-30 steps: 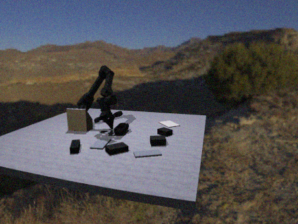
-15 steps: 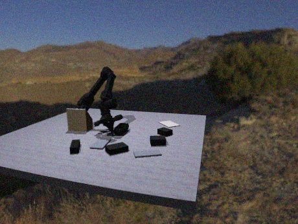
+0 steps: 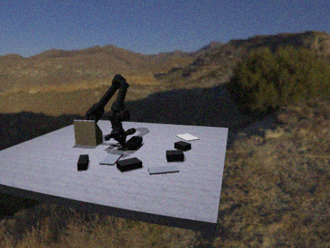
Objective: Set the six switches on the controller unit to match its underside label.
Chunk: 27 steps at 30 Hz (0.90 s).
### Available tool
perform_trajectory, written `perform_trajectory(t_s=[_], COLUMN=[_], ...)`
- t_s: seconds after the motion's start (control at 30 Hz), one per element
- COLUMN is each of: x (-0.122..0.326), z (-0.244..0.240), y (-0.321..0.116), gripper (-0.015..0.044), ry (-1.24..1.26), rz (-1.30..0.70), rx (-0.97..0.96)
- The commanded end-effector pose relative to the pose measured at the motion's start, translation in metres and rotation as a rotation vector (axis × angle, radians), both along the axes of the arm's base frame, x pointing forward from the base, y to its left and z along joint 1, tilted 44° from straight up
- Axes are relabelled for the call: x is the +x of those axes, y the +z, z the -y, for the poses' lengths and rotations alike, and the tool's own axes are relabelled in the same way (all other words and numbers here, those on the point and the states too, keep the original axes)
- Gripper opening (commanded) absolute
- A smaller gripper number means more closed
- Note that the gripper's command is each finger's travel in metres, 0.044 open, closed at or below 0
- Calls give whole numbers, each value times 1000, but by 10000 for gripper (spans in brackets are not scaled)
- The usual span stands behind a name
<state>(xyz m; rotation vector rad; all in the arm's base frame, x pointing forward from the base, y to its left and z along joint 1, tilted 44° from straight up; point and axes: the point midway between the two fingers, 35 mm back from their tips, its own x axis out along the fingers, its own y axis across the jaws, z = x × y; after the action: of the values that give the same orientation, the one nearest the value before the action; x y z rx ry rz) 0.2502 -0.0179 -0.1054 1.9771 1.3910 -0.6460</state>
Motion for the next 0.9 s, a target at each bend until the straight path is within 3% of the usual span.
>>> perform_trajectory(t_s=[0.0,0.87], x=[3,13], z=[0,0], y=[1,1], gripper=[0,0], ry=[-2,-2], rz=[3,4], rx=[5,5])
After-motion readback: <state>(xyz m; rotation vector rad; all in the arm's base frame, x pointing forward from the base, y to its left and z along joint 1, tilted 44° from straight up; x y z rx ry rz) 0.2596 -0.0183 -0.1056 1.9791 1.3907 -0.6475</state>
